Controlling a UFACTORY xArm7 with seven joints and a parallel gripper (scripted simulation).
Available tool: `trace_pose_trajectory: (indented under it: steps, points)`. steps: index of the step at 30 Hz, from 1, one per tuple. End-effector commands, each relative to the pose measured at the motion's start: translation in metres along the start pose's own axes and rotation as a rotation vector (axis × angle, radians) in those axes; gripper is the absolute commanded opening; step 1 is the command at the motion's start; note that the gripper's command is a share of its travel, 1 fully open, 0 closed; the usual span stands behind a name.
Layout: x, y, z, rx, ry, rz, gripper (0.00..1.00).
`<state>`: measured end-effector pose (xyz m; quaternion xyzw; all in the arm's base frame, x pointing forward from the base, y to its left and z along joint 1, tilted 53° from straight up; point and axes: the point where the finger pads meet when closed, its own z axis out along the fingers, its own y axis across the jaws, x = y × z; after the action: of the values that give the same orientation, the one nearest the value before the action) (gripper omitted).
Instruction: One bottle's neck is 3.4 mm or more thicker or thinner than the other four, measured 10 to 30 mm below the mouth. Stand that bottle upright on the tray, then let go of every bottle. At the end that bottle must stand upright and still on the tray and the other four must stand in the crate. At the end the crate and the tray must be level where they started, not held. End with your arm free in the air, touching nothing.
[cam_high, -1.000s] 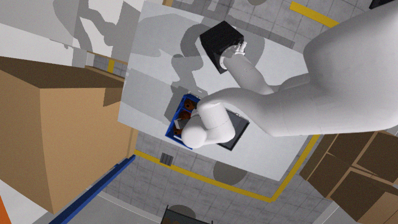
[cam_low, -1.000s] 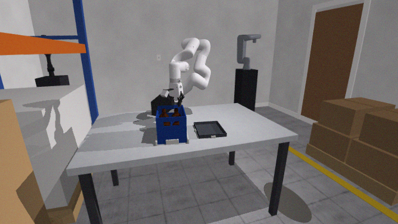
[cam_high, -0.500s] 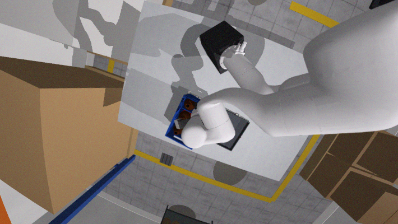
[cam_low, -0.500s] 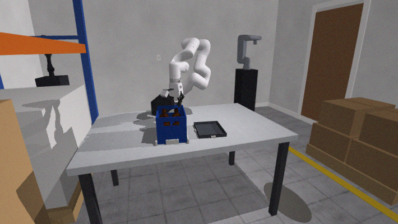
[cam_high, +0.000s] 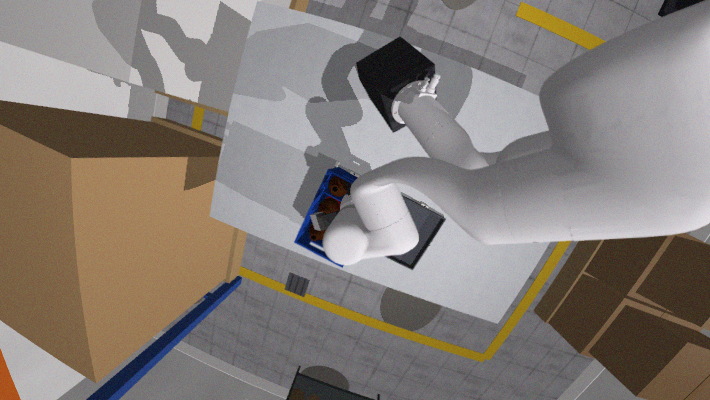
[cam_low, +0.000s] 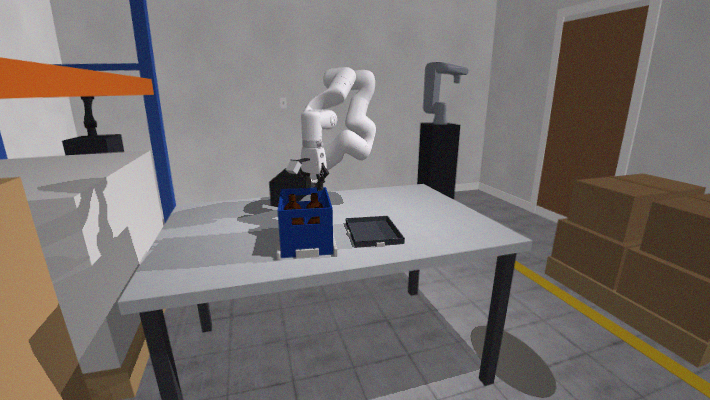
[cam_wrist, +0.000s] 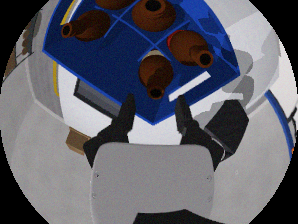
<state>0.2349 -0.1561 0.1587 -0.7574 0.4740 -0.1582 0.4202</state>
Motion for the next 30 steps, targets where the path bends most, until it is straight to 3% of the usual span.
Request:
trace_pose_trajectory:
  steps: [1, 30]
  points:
    - [0.0013, -0.0001, -0.0011, 0.000, 0.003, 0.000, 0.65]
    - [0.0014, -0.0001, 0.0041, 0.000, 0.003, 0.000, 0.65]
